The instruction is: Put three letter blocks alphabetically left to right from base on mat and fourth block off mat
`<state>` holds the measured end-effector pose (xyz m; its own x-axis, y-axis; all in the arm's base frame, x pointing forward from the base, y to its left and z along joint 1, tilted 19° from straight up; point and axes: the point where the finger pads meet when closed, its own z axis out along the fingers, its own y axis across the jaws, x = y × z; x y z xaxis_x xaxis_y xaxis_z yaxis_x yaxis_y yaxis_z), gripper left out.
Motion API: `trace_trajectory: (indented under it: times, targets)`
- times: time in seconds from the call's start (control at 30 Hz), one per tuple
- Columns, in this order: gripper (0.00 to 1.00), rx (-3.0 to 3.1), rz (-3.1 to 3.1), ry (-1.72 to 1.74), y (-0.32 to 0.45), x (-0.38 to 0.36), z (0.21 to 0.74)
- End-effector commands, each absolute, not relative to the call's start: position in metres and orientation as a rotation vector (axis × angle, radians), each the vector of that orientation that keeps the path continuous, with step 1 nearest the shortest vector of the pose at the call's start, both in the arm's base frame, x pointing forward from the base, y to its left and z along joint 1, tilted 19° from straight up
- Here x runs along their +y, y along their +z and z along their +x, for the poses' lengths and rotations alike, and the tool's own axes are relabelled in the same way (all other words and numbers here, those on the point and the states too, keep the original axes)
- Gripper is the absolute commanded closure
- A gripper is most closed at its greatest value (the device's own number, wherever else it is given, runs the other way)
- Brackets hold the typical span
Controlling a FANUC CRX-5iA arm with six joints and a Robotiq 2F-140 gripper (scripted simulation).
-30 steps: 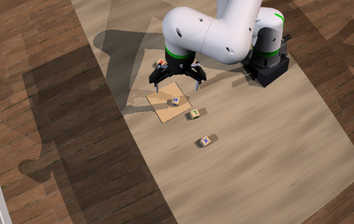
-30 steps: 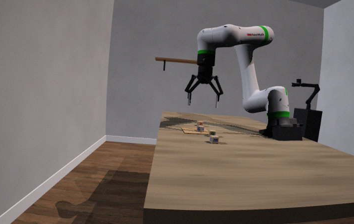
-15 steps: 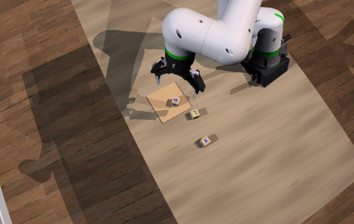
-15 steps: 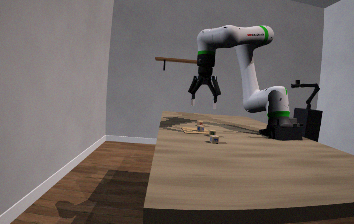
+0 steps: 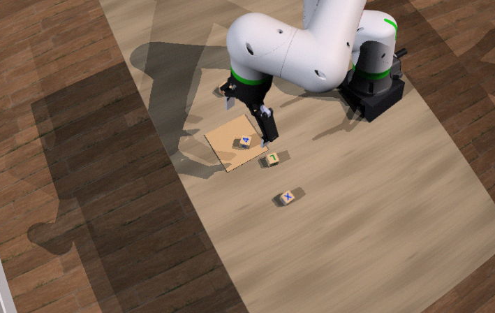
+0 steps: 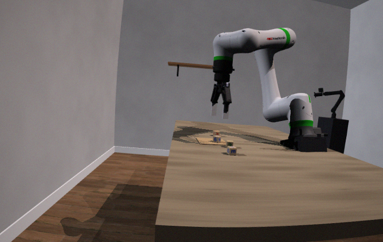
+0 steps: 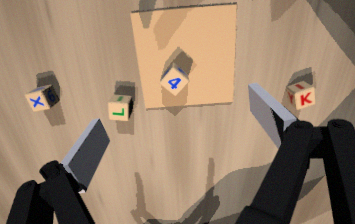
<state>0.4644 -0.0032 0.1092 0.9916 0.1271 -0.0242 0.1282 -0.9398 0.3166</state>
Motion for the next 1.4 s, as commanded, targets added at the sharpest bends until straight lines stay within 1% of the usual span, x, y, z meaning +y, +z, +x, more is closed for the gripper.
trace_trajectory:
  times: [0.0, 0.47, 0.53, 0.8, 1.17, 1.2, 1.37]
  targets:
    - [0.0, -0.006, 2.813, 0.032, 0.1081, -0.0035, 0.4645]
    - [0.0, -0.618, 2.754, 0.133, 0.1039, -0.0051, 0.4646]
    - [0.0, -0.618, 2.754, 0.133, 0.1039, -0.0051, 0.4646]
    - [0.0, -1.02, 2.646, 0.198, 0.1011, -0.0062, 0.4646]
    - [0.0, -1.122, 2.609, 0.215, 0.1003, -0.0064, 0.4646]
    - [0.6, -1.122, 2.609, 0.215, 0.1003, -0.0064, 0.4646]
    - [0.6, -1.122, 2.609, 0.215, 0.1003, -0.0064, 0.4646]
